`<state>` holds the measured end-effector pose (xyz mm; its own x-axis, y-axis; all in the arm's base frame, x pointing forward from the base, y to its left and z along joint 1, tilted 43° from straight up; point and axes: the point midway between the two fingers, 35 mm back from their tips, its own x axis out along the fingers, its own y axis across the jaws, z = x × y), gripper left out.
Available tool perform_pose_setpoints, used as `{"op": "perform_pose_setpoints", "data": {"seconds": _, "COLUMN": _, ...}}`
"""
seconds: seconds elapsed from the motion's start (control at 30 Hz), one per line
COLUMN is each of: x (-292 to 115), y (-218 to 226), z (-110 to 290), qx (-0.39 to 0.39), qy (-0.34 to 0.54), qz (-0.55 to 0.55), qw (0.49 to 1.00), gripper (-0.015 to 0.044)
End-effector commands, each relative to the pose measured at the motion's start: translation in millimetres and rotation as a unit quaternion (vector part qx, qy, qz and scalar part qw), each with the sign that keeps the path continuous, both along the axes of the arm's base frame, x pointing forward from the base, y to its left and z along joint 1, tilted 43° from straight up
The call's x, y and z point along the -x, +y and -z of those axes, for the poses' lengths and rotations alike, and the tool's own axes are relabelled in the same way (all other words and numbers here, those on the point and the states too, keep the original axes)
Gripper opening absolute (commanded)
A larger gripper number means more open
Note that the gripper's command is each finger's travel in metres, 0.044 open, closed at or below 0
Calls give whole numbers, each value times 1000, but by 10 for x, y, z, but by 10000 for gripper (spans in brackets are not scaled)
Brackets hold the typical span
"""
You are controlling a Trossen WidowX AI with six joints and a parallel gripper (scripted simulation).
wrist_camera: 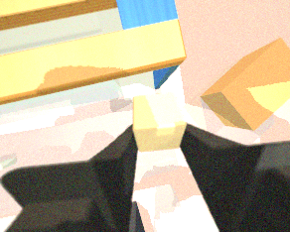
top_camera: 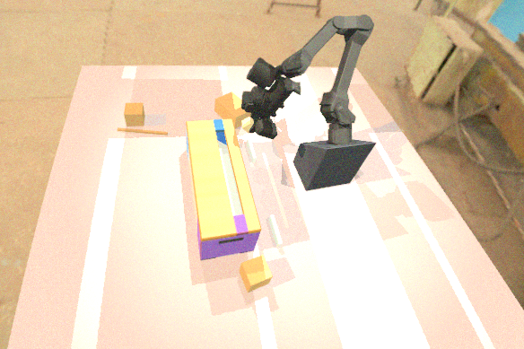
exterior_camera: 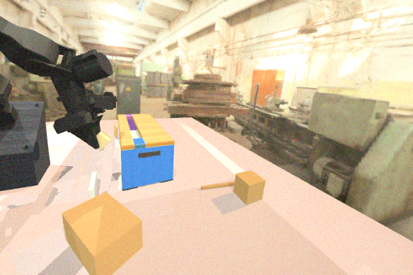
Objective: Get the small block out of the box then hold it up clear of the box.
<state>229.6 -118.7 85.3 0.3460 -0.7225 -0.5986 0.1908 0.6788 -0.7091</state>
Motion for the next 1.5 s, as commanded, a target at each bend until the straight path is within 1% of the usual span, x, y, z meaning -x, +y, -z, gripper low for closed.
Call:
{"op": "perform_pose_setpoints", "data": {"seconds": 0.0, "x": 9, "y": 22, "z": -31, "qx": 35, "qy": 60, "qz": -49, "qw": 996, "gripper": 0}}
{"op": "perform_pose_setpoints", "data": {"seconds": 0.33, "x": 33, "y": 71, "z": -79, "qx": 109, "qy": 196, "qz": -158, "qw": 962, "gripper": 0}}
{"op": "perform_pose_setpoints", "data": {"seconds": 0.5, "x": 45, "y": 95, "z": -104, "qx": 145, "qy": 262, "qz": -210, "qw": 931, "gripper": 0}}
{"op": "perform_pose_setpoints", "data": {"seconds": 0.7, "x": 60, "y": 123, "z": -134, "qx": 187, "qy": 339, "qz": -268, "qw": 882, "gripper": 0}}
{"op": "perform_pose_setpoints", "data": {"seconds": 1.07, "x": 88, "y": 173, "z": -192, "qx": 255, "qy": 470, "qz": -363, "qw": 763, "gripper": 0}}
{"op": "perform_pose_setpoints", "data": {"seconds": 1.47, "x": 118, "y": 225, "z": -259, "qx": 316, "qy": 592, "qz": -443, "qw": 594, "gripper": 0}}
